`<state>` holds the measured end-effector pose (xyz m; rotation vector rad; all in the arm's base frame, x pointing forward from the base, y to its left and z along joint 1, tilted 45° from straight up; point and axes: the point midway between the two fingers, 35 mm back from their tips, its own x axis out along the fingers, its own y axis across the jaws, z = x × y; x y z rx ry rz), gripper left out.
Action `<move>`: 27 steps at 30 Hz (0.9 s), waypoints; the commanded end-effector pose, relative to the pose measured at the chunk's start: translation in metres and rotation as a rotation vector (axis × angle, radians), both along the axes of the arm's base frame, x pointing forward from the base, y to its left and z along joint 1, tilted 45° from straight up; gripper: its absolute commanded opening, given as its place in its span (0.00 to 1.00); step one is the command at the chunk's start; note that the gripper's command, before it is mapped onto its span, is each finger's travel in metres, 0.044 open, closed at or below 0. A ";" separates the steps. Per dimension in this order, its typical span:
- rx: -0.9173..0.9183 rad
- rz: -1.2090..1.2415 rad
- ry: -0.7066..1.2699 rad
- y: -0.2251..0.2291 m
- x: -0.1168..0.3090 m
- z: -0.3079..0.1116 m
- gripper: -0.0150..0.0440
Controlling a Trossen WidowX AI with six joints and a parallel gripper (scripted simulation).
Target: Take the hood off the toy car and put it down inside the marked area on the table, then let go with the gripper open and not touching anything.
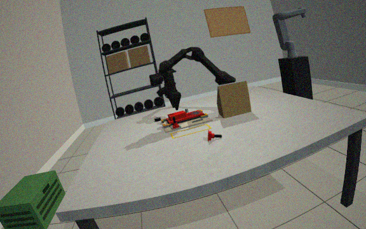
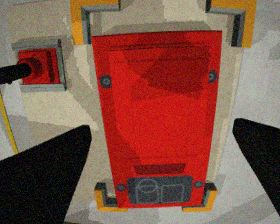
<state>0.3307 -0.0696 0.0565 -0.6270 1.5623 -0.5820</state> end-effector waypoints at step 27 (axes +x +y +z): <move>-0.007 0.004 0.006 -0.016 -0.003 -0.014 1.00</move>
